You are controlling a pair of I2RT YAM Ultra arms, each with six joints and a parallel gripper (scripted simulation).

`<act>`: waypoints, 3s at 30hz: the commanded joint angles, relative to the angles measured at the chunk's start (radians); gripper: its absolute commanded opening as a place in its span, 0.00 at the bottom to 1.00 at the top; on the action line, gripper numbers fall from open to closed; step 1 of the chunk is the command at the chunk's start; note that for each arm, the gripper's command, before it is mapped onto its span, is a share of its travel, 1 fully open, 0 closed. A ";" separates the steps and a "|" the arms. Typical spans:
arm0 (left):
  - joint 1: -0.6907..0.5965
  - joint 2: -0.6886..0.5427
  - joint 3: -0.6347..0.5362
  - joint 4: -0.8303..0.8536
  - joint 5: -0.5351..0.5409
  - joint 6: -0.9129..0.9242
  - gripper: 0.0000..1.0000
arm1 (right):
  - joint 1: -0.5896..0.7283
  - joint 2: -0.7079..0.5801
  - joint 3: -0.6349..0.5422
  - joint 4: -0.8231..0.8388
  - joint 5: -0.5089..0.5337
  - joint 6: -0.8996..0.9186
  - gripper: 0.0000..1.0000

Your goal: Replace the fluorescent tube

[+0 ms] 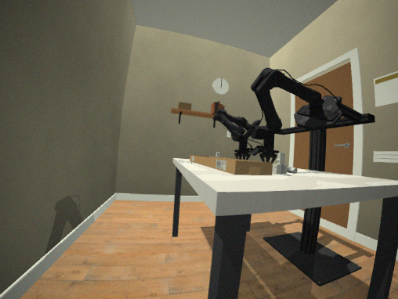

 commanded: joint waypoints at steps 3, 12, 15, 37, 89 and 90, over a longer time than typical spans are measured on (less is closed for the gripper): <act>-0.010 0.000 0.000 0.002 0.017 0.004 0.11 | 0.016 -0.008 0.008 -0.005 -0.007 -0.003 0.49; -0.010 0.000 0.000 0.002 0.017 0.004 0.11 | 0.016 -0.008 0.008 -0.005 -0.007 -0.003 0.49; -0.010 0.000 0.000 0.002 0.017 0.004 0.11 | 0.016 -0.008 0.008 -0.005 -0.007 -0.003 0.49; -0.022 0.021 0.010 0.001 0.023 0.004 0.11 | 0.026 0.040 0.000 0.005 -0.018 -0.012 0.11; -0.105 -0.139 -0.087 -0.121 -0.054 -0.099 0.11 | 0.097 -0.106 -0.058 -0.140 0.036 0.100 0.11; -0.110 -0.147 -0.091 -0.130 -0.057 -0.105 0.11 | 0.101 -0.111 -0.061 -0.149 0.036 0.107 0.11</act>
